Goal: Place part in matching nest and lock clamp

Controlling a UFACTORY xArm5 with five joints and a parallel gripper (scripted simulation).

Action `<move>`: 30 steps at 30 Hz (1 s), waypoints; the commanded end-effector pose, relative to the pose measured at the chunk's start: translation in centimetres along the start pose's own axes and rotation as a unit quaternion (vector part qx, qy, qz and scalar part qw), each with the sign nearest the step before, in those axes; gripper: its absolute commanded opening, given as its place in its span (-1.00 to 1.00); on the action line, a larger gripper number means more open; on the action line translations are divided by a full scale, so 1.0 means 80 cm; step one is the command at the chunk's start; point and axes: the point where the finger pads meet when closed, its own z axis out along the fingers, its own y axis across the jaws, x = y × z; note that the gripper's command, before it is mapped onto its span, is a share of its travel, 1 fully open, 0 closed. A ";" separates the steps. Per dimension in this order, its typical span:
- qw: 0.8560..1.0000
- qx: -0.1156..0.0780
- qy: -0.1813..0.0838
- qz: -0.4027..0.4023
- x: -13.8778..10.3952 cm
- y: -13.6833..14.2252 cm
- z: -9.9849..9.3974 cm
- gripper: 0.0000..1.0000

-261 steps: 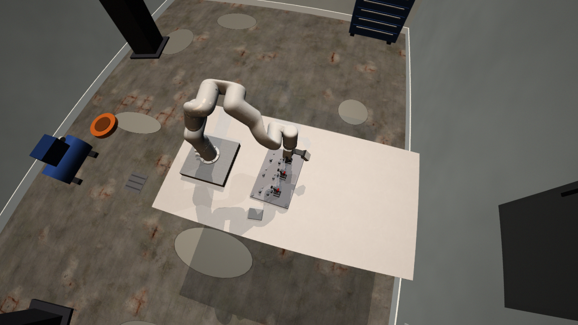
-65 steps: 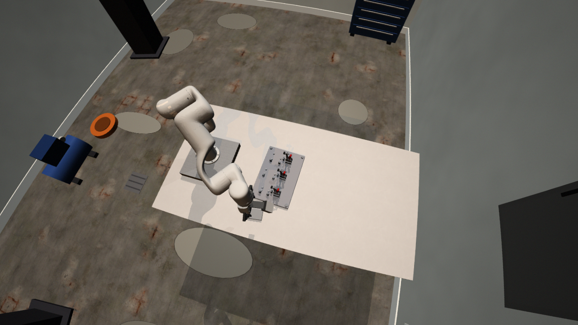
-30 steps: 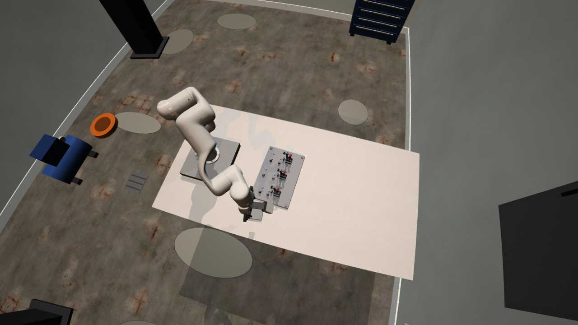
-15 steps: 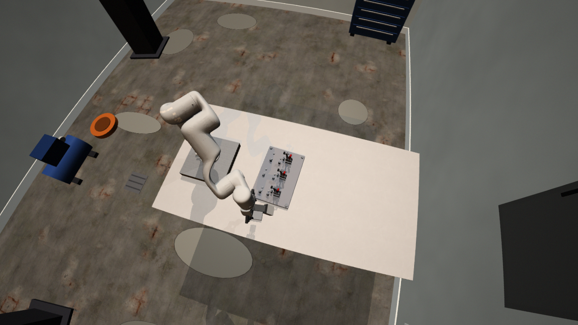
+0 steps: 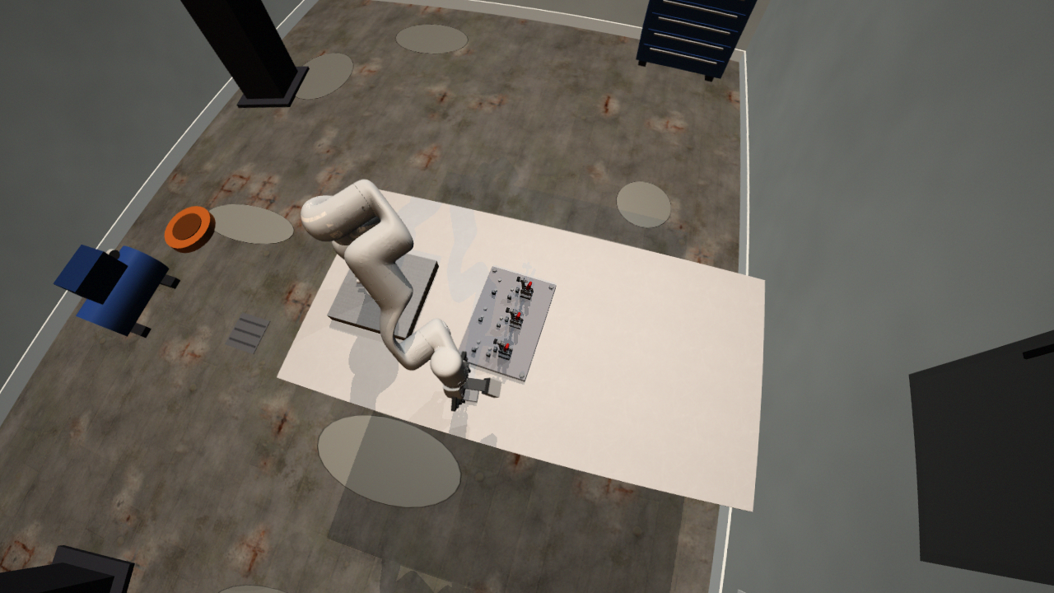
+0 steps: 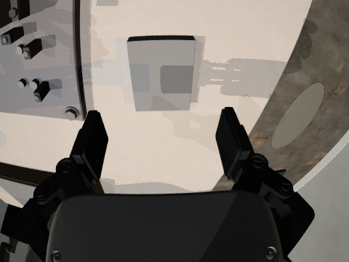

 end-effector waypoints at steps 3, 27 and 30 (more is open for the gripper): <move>1.000 -0.001 0.001 0.000 0.001 0.002 0.027 1.00; 1.000 -0.001 0.001 0.000 0.001 0.002 0.042 1.00; 1.000 -0.001 0.001 0.000 0.001 0.002 0.042 1.00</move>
